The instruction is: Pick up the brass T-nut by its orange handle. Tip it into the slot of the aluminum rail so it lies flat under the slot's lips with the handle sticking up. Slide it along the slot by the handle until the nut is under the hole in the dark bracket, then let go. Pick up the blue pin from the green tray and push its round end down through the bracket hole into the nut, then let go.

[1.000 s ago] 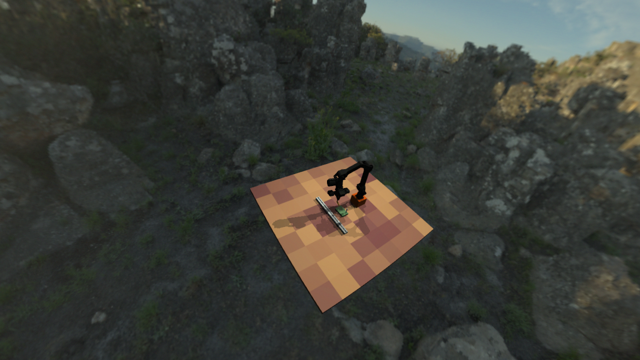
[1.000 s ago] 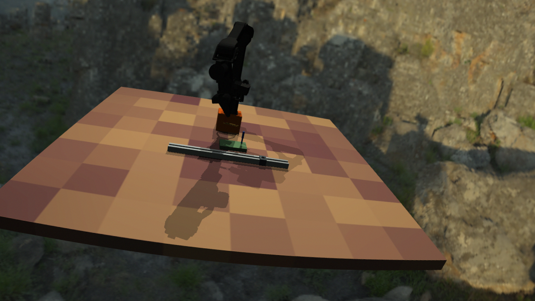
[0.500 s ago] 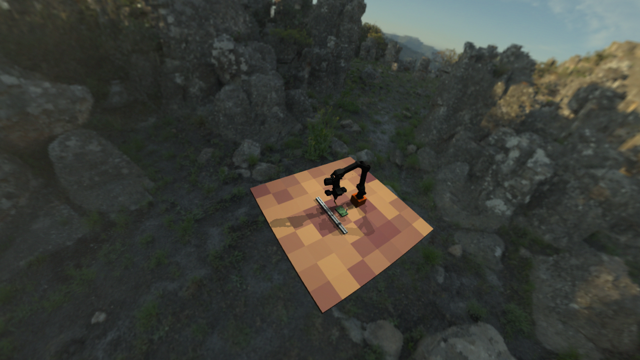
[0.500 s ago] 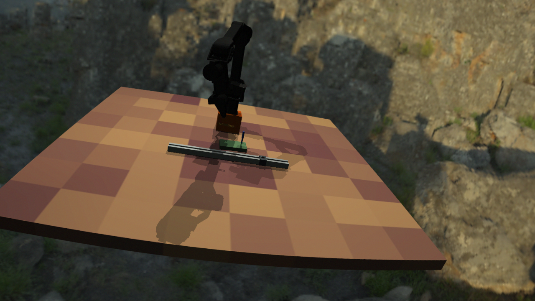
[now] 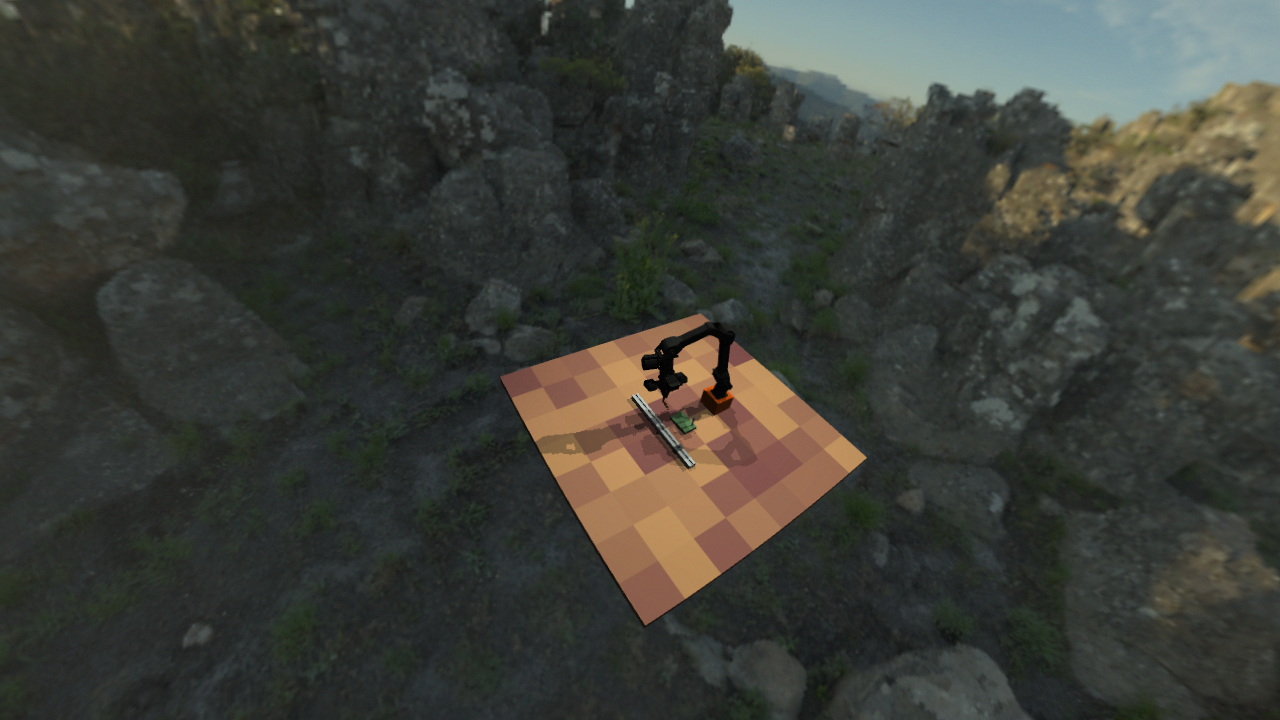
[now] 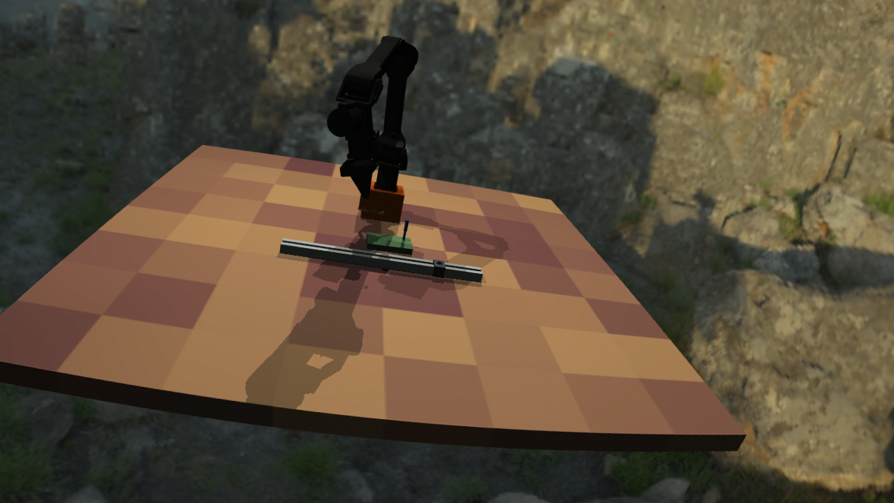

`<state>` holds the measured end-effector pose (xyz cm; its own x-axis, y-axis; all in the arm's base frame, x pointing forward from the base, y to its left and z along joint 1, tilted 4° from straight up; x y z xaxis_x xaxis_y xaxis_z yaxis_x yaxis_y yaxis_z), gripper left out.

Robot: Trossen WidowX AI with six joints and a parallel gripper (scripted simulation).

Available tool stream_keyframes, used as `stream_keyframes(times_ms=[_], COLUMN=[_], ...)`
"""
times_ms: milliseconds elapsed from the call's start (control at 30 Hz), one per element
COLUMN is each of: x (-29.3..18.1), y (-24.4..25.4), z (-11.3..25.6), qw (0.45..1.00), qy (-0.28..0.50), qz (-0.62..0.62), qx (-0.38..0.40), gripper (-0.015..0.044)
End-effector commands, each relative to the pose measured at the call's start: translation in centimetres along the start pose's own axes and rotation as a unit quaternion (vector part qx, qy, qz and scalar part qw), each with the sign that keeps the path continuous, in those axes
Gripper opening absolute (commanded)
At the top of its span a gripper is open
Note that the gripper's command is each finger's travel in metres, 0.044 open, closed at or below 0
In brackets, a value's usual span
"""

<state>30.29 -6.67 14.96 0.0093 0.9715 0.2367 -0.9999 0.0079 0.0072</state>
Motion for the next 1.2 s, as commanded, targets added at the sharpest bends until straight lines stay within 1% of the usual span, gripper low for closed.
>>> stream_keyframes(times_ms=[0, 1167], x=[-0.5, -5.2], y=[-0.5, -4.3], z=[0.1, 0.0], qw=[1.000, 0.998], qy=[0.003, -0.002], qz=[0.007, 0.067], qx=[0.001, 0.017], gripper=[-0.0150, -0.0150])
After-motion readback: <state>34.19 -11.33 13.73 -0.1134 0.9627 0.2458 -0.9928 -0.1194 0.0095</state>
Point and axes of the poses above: the point midway between the two fingers, 35 mm back from their tips, its own z axis back along the fingers, its own y axis across the jaws, x = y × z, the point moved 7 cm from there along z, back along the fingers, and after that the axes turned 6 degrees about z, right-handed, at the moved point
